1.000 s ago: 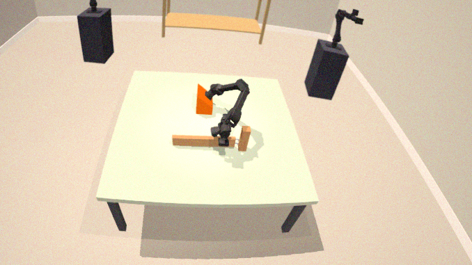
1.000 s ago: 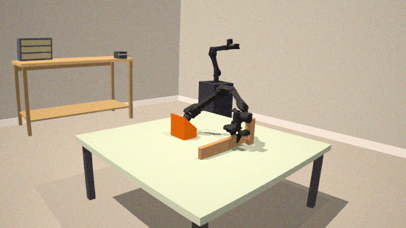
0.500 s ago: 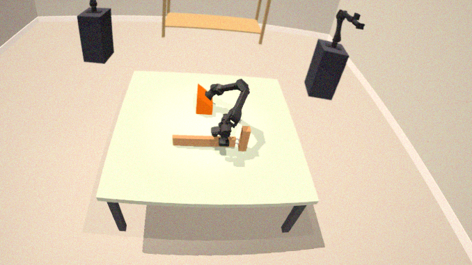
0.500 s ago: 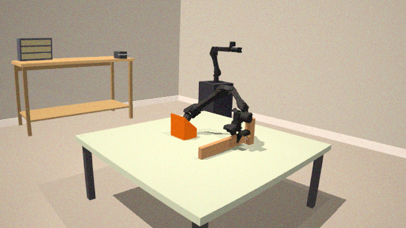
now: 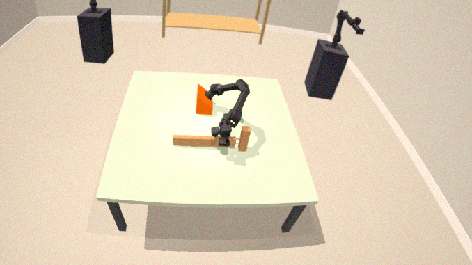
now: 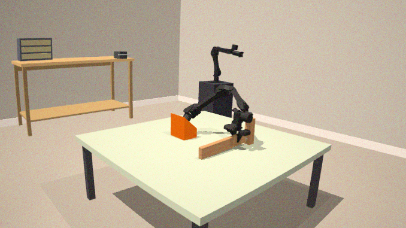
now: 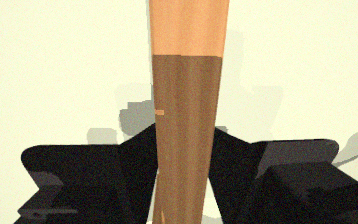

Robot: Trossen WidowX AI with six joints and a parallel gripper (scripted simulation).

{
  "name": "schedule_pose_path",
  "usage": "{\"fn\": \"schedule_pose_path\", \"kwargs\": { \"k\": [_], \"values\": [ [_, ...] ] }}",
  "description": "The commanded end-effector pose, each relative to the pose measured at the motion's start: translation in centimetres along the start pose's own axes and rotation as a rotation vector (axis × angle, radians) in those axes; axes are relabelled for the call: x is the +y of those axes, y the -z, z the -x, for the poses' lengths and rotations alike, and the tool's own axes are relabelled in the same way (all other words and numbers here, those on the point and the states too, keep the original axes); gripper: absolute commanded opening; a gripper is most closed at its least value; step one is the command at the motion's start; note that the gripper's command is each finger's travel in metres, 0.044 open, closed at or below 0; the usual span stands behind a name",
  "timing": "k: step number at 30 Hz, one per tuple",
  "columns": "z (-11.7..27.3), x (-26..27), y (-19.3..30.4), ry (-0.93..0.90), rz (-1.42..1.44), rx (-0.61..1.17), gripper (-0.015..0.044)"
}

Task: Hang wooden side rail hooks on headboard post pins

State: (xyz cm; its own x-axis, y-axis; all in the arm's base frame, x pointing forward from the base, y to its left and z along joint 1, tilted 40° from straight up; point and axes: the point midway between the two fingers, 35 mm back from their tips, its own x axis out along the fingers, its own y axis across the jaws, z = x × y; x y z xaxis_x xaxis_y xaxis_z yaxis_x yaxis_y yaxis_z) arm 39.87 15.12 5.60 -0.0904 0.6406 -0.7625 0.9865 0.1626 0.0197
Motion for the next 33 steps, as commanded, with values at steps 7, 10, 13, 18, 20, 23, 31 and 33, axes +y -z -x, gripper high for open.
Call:
{"fn": "schedule_pose_path", "kwargs": {
  "k": [7,10,13,18,20,23,31,33],
  "values": [
    [0.76,0.46,0.14,-0.019,0.003,-0.003,0.0],
    [0.78,0.48,0.17,-0.019,0.003,-0.003,0.0],
    [0.8,0.5,0.19,-0.019,0.003,-0.003,0.0],
    [0.84,0.53,0.23,-0.019,0.003,-0.003,0.0],
    [0.86,0.55,0.24,-0.019,0.003,-0.003,0.0],
    [0.88,0.57,0.27,-0.019,0.003,-0.003,0.0],
    [0.94,0.63,0.33,-0.019,0.003,-0.003,0.0],
    [0.96,0.64,0.34,-0.019,0.003,-0.003,0.0]
  ]
}}
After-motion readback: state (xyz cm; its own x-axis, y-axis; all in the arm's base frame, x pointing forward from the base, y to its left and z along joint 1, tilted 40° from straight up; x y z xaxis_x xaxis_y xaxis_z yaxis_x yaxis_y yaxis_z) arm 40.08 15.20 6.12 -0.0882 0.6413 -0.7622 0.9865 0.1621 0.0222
